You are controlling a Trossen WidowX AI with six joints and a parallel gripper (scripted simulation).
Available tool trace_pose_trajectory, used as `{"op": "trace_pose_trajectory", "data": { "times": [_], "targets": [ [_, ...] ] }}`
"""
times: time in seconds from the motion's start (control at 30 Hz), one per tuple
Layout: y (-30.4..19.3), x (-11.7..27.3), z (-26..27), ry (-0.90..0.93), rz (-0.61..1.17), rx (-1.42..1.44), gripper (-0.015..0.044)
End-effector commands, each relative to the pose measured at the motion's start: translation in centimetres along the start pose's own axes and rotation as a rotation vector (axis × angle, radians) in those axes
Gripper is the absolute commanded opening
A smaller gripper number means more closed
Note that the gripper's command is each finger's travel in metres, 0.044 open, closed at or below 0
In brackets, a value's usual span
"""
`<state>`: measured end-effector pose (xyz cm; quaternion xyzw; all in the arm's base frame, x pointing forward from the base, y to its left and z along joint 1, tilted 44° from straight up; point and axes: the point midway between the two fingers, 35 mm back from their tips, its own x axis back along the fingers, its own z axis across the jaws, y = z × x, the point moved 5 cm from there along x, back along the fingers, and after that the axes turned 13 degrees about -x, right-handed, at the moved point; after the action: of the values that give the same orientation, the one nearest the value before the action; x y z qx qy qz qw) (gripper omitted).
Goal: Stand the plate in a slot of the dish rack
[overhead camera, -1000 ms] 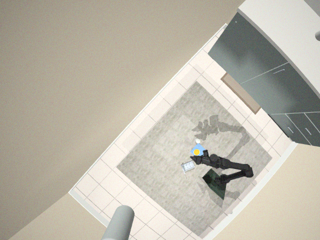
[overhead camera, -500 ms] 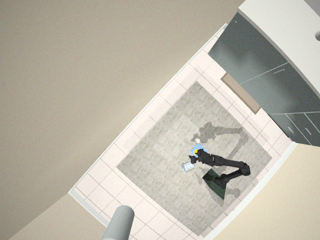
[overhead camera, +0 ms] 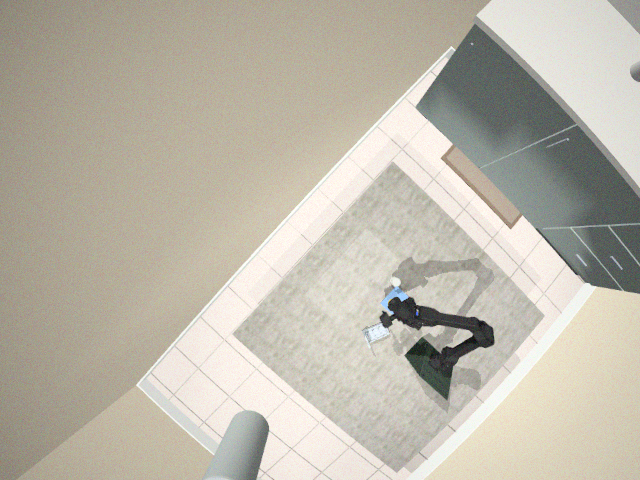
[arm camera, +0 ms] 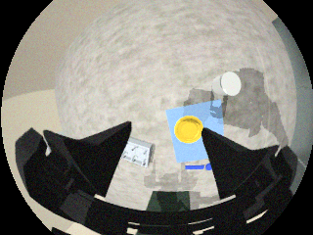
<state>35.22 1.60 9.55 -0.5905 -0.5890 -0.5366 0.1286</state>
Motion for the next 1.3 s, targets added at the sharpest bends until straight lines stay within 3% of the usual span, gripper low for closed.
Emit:
{"op": "trace_pose_trajectory", "data": {
  "times": [0.0, 0.27, 1.27],
  "targets": [
    [-0.8, -1.7, -1.5, -0.093, 0.051, 0.125, 0.0400],
    [-1.8, -3.8, -3.8, -0.218, 0.142, 0.325, 0.0400],
    [-2.2, -7.1, -4.5, -0.220, 0.145, 0.330, 0.0400]
  ]
}}
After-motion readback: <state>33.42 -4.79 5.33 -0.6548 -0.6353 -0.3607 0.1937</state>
